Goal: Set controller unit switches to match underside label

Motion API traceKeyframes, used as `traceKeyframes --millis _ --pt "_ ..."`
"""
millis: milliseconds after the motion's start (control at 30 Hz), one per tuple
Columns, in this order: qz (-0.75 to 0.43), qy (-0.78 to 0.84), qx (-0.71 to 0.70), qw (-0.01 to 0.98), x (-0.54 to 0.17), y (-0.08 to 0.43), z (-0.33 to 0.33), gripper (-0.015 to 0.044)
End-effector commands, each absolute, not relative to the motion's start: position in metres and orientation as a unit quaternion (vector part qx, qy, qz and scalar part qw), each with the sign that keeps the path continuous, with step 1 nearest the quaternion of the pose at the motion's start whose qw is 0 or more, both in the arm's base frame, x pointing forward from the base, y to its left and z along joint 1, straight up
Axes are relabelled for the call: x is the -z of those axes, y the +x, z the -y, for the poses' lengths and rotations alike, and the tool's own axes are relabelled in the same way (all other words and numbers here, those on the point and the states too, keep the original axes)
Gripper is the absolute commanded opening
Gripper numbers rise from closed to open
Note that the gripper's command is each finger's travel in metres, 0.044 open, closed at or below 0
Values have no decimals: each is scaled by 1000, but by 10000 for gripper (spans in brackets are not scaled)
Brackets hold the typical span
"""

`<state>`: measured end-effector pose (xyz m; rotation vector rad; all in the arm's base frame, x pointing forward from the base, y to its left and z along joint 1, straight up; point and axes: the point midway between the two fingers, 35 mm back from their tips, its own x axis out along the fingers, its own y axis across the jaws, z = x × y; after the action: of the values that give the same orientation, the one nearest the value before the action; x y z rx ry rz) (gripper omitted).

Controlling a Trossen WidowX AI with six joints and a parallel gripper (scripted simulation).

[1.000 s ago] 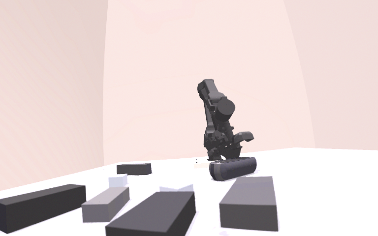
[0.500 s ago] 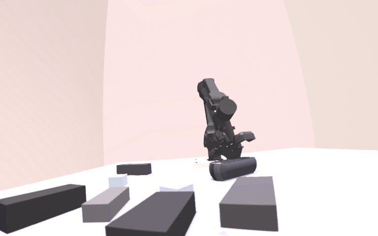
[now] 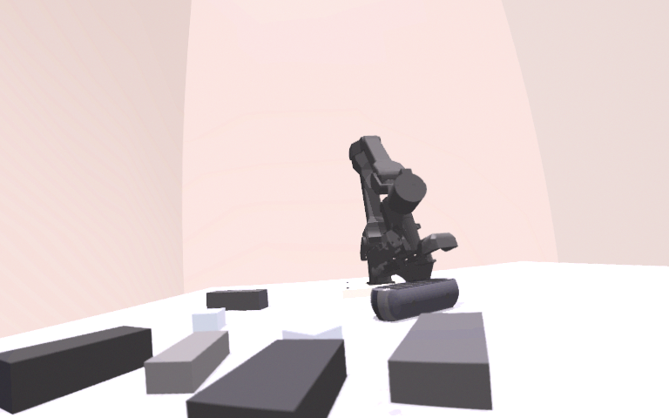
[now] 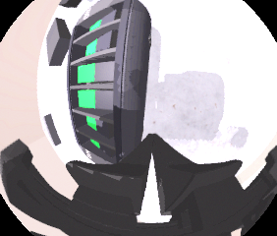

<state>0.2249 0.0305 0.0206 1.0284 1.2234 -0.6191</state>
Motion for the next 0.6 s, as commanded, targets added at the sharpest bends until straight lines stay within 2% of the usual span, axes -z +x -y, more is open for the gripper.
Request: traceKeyframes --millis 0,567 --pt "-537 457 269 657 -22 233 -34 0" --pt "-536 457 268 657 -23 252 -41 0"
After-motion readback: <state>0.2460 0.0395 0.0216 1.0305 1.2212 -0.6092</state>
